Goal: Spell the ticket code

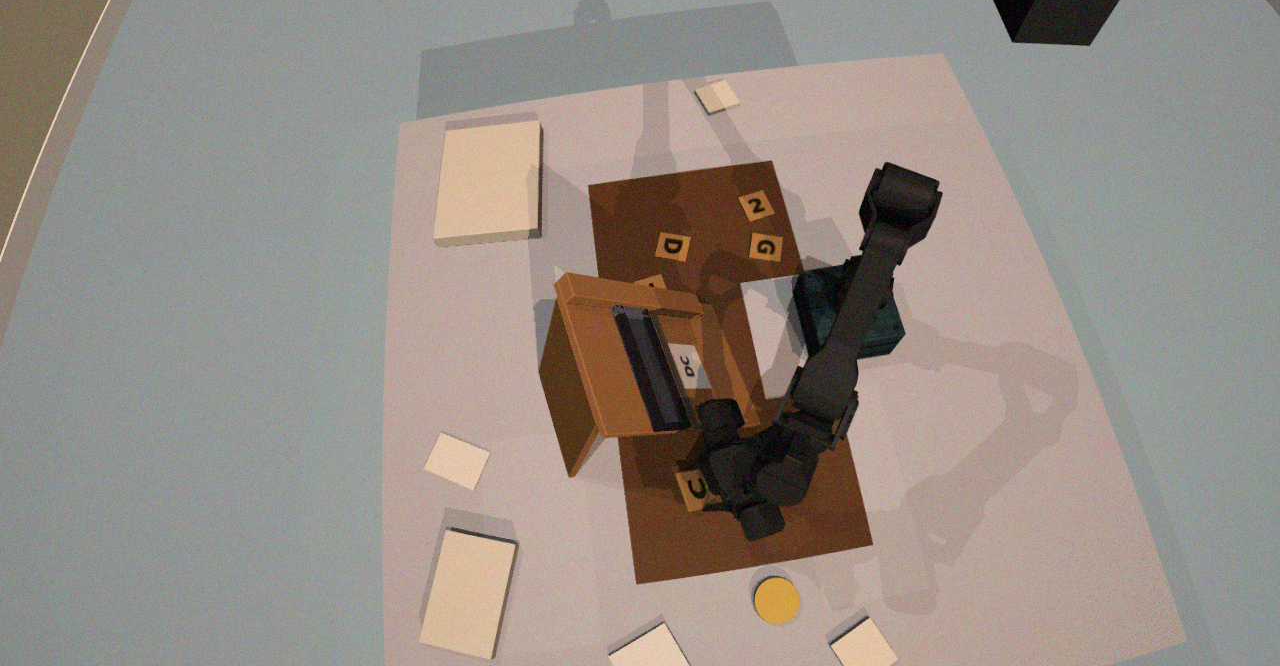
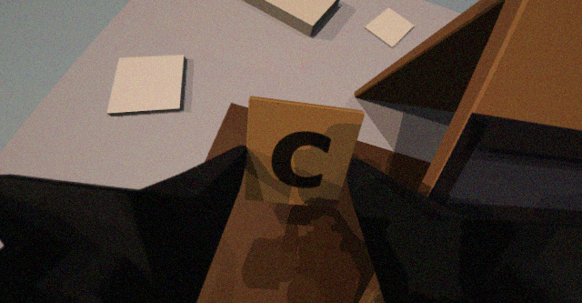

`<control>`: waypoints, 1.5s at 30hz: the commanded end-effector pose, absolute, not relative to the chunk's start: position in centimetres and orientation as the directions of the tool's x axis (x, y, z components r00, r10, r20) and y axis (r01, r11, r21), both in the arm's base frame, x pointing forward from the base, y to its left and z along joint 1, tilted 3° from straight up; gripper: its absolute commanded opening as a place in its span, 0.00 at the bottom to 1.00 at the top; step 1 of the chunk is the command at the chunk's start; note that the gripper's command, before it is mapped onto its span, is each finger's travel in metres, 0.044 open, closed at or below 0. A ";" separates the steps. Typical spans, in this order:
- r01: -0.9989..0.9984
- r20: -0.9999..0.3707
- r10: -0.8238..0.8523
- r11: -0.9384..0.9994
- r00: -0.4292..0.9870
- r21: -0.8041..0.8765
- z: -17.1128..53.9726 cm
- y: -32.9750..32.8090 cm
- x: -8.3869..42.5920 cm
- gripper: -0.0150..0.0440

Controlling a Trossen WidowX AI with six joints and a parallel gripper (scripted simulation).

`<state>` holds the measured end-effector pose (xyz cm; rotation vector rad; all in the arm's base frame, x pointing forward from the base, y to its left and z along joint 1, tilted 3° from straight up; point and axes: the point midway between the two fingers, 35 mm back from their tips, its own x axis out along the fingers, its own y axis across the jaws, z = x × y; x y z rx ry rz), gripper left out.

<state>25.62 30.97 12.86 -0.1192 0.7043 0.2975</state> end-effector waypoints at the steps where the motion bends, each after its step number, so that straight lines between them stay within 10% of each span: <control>1: -0.311 -0.650 0.234 0.950 0.723 -0.004 12.9 31.1 25.8 0.25; 45: -0.311 -0.650 0.233 0.950 0.723 -0.006 12.9 29.0 26.3 0.25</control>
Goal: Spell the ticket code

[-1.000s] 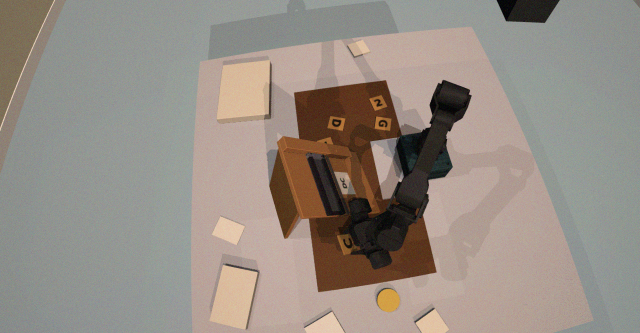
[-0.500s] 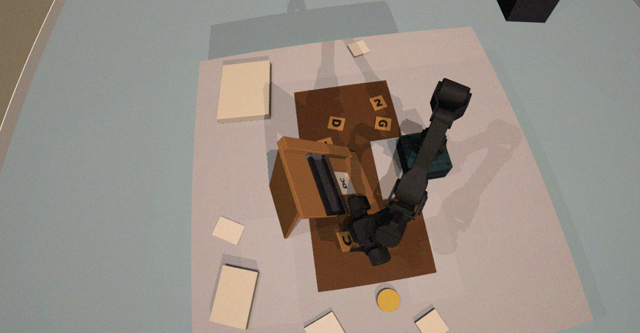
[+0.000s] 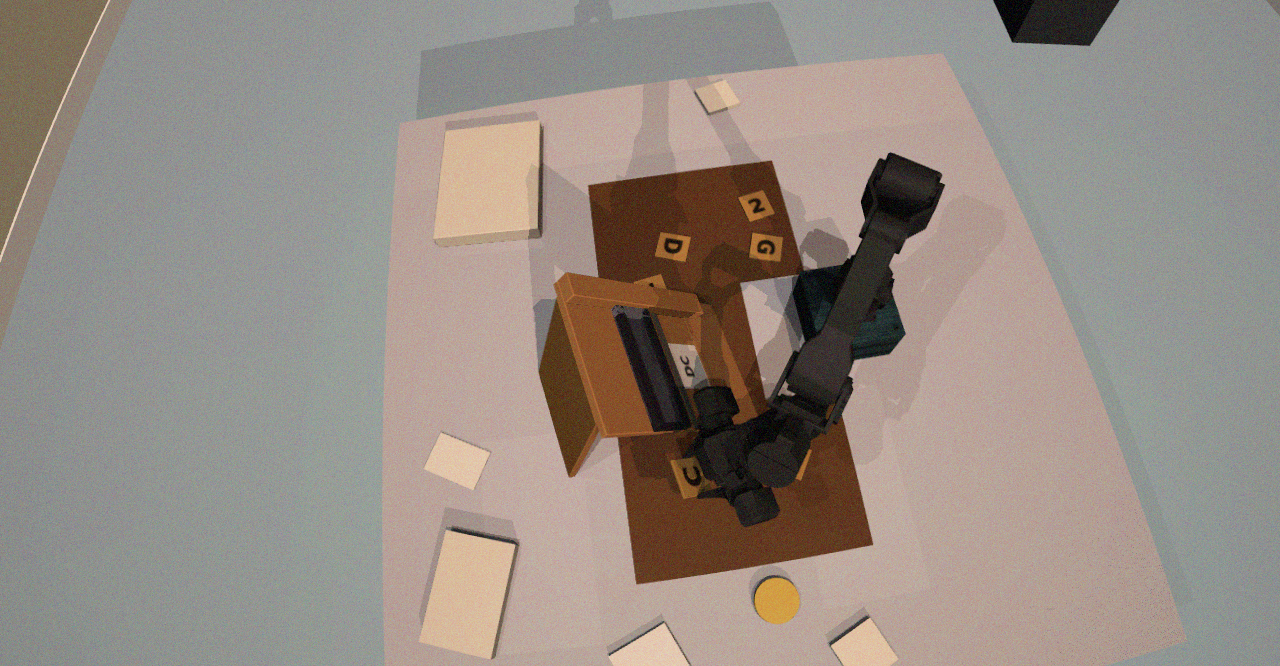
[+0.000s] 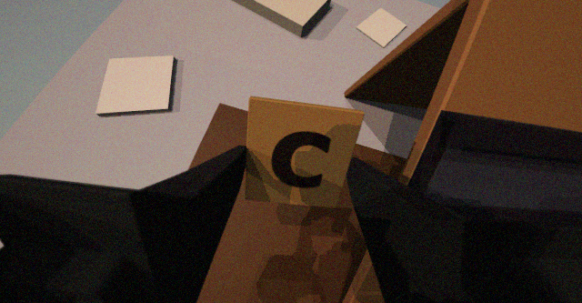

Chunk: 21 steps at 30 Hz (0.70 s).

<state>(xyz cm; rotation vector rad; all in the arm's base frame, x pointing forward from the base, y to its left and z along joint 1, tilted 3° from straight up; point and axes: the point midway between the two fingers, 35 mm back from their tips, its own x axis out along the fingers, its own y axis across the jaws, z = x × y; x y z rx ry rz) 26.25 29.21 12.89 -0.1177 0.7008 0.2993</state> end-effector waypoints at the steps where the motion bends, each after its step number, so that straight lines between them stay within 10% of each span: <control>1: -0.311 -0.650 0.233 0.950 0.724 -0.006 12.9 28.9 26.3 0.25; 21: -0.311 -0.650 0.232 0.950 0.724 -0.007 12.9 28.0 26.7 0.25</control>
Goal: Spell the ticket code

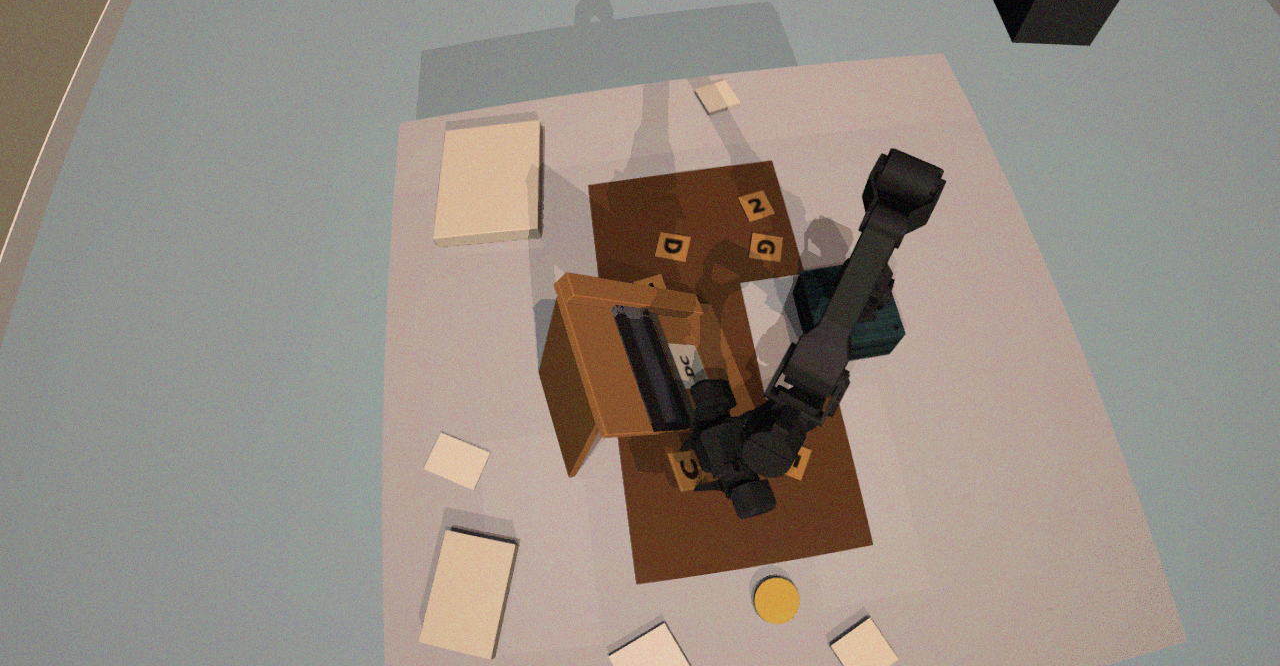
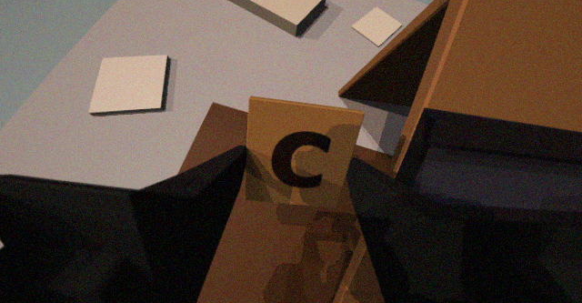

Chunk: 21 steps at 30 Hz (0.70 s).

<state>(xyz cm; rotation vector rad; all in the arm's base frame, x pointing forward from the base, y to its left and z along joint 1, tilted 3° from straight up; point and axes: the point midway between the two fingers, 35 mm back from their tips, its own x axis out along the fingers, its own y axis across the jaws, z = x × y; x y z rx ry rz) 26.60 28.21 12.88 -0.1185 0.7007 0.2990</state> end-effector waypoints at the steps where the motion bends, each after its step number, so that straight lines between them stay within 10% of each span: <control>1: -0.311 -0.650 0.232 0.950 0.724 -0.007 12.9 28.0 26.7 0.25; 21: -0.311 -0.650 0.232 0.950 0.724 -0.008 12.9 27.0 27.0 0.25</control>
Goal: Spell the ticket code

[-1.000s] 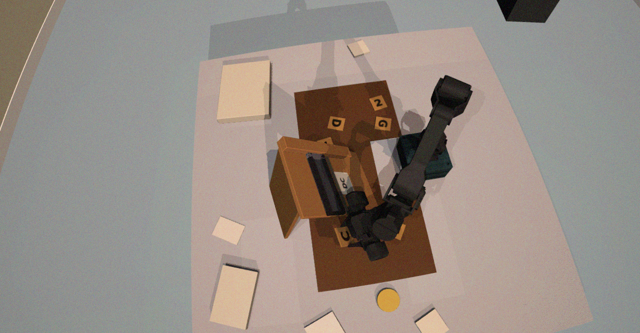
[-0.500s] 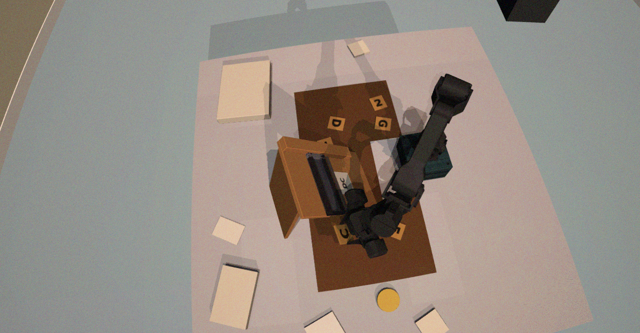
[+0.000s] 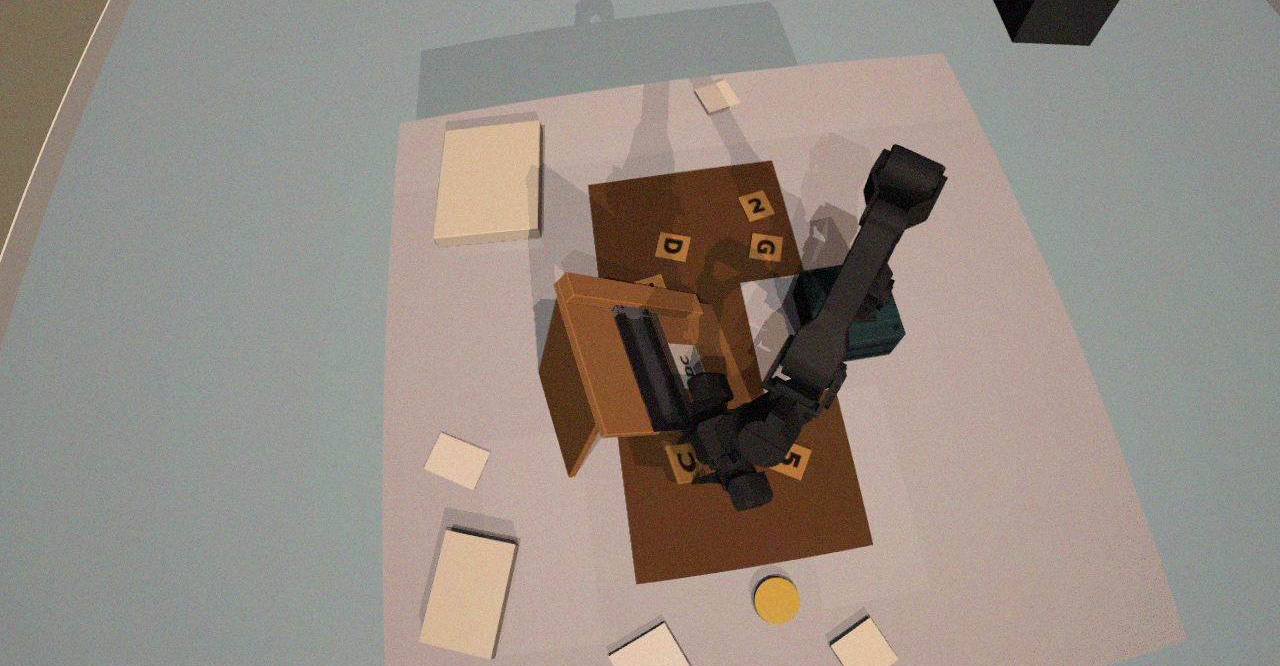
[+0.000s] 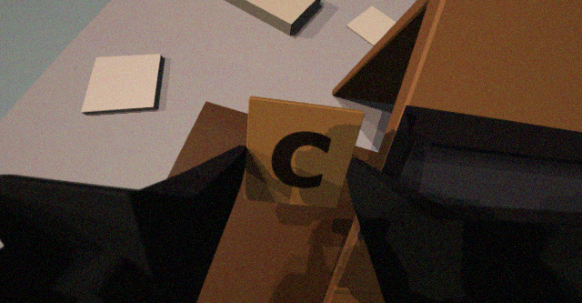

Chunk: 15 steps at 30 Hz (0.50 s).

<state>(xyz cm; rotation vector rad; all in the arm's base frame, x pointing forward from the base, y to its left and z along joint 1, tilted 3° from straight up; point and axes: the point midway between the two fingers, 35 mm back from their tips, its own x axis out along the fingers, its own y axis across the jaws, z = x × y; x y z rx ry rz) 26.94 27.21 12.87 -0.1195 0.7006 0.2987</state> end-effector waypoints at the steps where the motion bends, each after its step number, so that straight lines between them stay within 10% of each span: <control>1: -0.311 -0.650 0.232 0.950 0.724 -0.008 12.9 27.0 27.0 0.25; 15: -0.311 -0.650 0.231 0.950 0.724 -0.008 12.9 26.3 27.3 0.25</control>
